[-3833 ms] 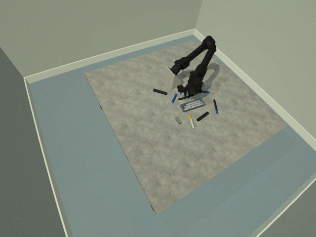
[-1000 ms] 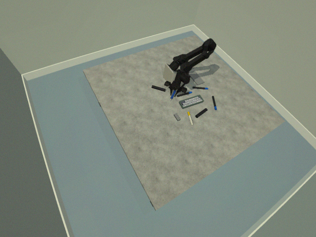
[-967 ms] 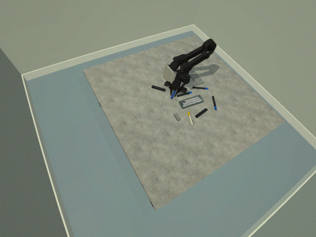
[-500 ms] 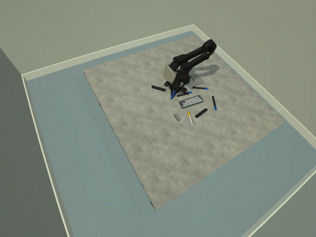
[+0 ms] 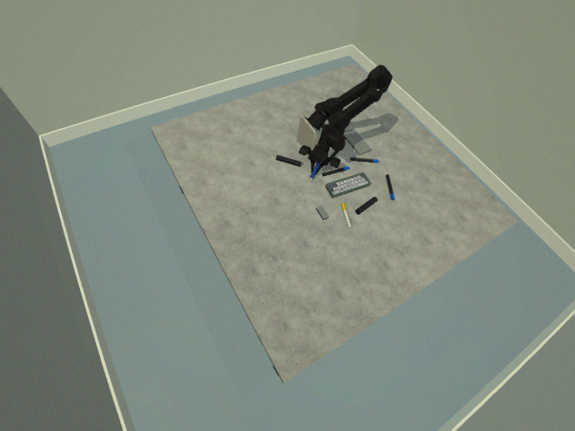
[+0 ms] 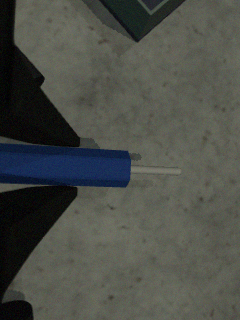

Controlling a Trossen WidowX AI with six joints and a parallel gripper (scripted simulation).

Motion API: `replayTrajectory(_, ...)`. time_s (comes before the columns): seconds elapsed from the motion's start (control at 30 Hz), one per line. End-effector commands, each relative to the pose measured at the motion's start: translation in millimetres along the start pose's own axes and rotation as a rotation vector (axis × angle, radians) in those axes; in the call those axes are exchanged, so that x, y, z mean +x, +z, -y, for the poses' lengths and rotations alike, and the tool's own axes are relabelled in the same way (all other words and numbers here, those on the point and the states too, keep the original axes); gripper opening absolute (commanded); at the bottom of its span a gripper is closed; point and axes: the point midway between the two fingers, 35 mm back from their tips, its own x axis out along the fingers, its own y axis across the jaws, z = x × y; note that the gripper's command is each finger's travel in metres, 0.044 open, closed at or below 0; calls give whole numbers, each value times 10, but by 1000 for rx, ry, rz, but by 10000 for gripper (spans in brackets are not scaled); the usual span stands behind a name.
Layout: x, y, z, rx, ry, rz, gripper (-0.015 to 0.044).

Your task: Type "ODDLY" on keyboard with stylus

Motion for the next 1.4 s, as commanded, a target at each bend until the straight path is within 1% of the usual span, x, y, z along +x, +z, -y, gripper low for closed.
replayTrajectory(0.0,-88,81,-28,-7,8,6,0)
replayTrajectory(0.33,-318,186,-19,-6,10,7,0)
replayTrajectory(0.53,-293,177,-8,-15,-3,1,0)
replayTrajectory(1.37,-222,589,-351,-610,-249,-178,0)
